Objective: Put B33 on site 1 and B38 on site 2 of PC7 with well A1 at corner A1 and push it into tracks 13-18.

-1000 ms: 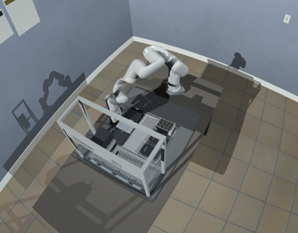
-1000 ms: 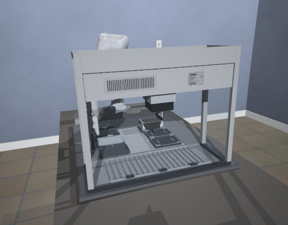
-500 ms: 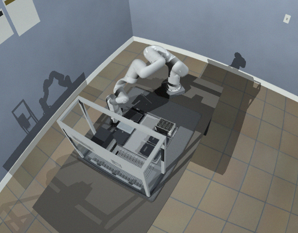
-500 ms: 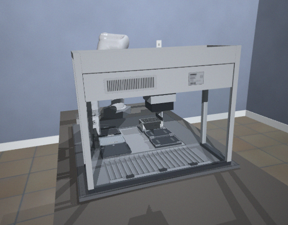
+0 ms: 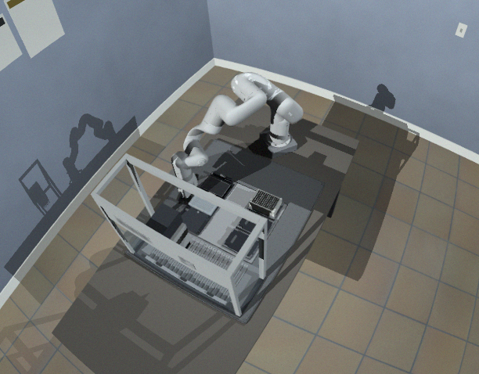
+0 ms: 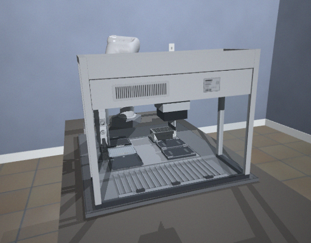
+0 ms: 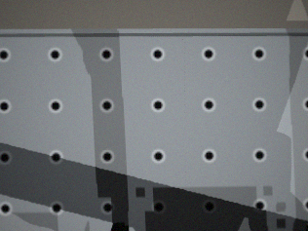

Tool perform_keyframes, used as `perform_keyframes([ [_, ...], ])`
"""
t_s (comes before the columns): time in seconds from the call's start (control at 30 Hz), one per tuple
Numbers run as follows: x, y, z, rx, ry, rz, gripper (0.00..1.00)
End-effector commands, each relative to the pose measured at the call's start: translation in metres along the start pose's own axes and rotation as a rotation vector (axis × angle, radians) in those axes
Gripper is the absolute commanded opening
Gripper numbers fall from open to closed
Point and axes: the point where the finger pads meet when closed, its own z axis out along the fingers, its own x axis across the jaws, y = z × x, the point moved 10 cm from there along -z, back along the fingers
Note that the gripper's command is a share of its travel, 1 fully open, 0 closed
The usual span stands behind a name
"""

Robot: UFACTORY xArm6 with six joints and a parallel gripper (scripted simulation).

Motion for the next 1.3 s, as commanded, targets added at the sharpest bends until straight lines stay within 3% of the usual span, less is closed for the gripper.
perform_keyframes([
  [0.0, -0.001, 0.000, -0.002, 0.002, -0.004, 0.000, 1.00],
  [1.27, -0.001, -0.015, -0.002, 0.002, -0.004, 0.000, 1.00],
])
